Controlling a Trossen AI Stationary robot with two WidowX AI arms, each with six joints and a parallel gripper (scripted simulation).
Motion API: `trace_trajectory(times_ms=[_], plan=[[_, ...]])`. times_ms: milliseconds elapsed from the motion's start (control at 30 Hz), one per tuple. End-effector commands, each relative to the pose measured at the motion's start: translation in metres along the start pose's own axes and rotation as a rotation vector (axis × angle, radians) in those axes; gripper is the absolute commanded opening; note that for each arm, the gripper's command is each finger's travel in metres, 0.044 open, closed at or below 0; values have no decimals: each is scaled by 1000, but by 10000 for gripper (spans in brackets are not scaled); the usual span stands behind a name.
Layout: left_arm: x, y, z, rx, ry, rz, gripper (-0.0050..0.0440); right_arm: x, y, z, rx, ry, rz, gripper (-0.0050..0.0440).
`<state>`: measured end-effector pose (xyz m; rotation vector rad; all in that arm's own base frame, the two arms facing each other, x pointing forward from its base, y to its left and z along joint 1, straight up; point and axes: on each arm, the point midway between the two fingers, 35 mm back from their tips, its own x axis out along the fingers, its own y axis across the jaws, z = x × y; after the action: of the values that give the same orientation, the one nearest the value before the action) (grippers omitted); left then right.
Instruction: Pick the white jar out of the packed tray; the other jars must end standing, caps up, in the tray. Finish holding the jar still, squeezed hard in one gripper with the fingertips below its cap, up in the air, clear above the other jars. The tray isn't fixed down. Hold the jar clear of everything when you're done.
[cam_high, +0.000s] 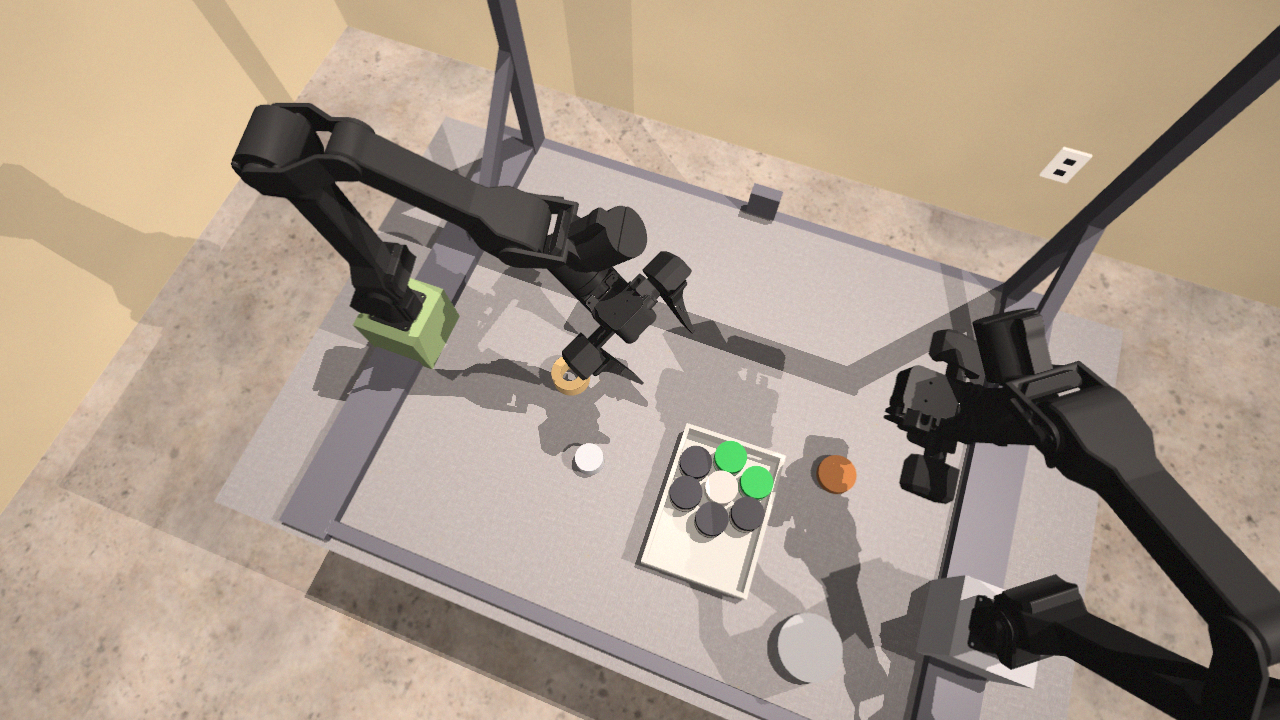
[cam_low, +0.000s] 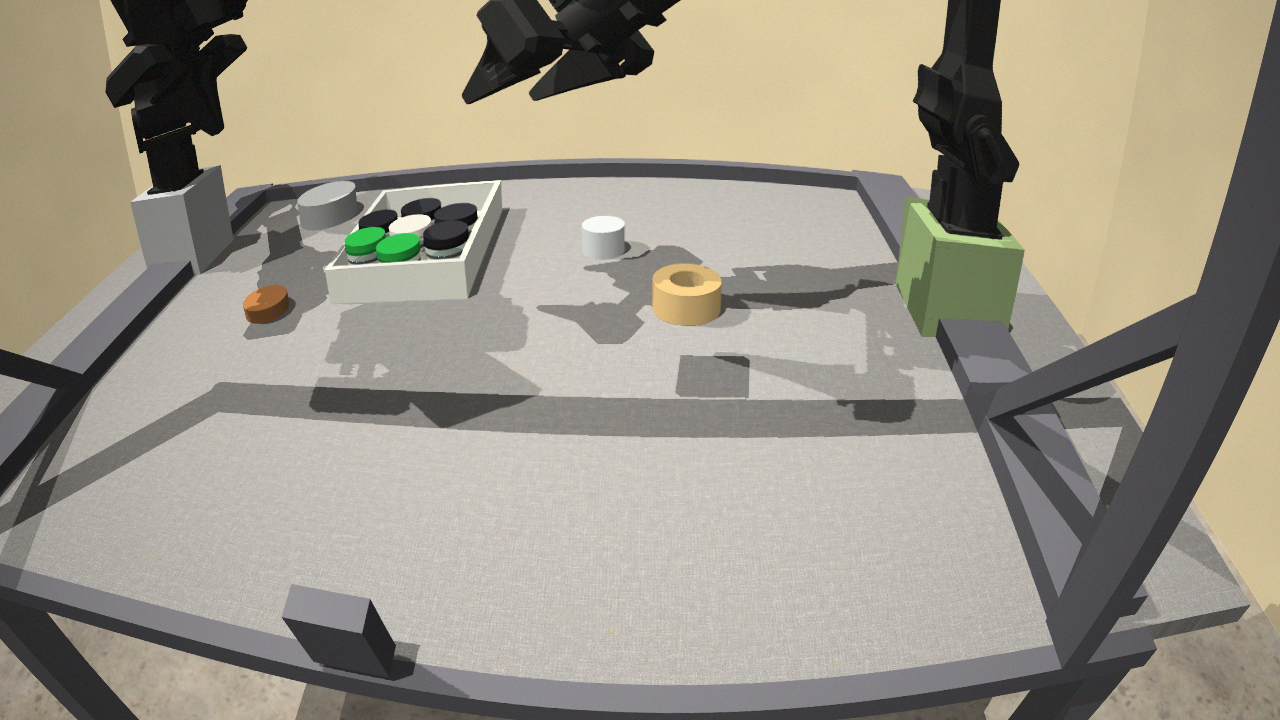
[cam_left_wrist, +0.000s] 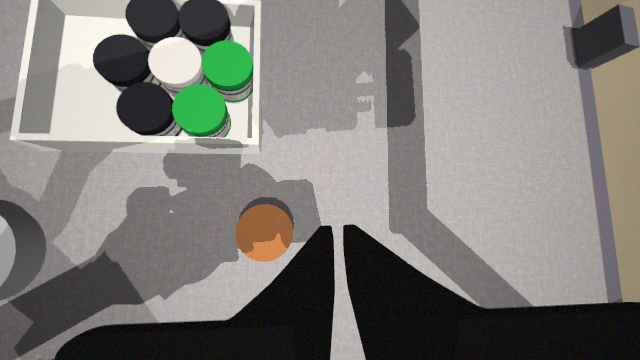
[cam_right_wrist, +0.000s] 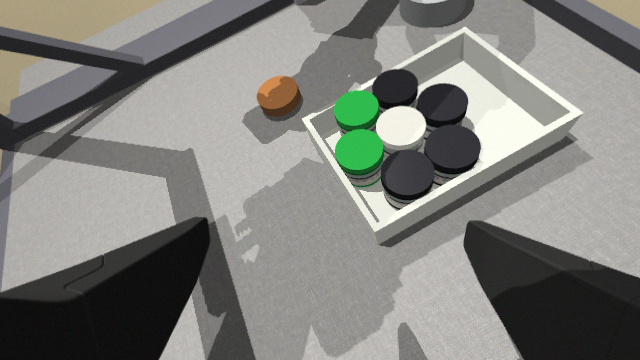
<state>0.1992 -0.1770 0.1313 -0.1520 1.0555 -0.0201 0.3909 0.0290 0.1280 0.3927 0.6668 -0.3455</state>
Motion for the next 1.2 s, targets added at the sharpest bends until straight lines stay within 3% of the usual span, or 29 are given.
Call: trace_trajectory(times_ms=[0,200,267,500,633,1167], plan=[[20,24,15,48,28,-21,0,-33,-22,40,-92,-65,83,440],[55,60,28,123,84,4,0,-70,-51,71,-250,-169,126,440],[55,60,28,123,84,4,0,-70,-51,71,-250,-169,126,440],[91,100,54,207,118,13,-2,-98,-69,86,-367,-251,137,440],[105,116,60,238,139,22,-4,-99,-72,85,-382,-253,135,440],[111,125,59,251,151,29,-50,-99,-70,89,-379,-261,136,440]])
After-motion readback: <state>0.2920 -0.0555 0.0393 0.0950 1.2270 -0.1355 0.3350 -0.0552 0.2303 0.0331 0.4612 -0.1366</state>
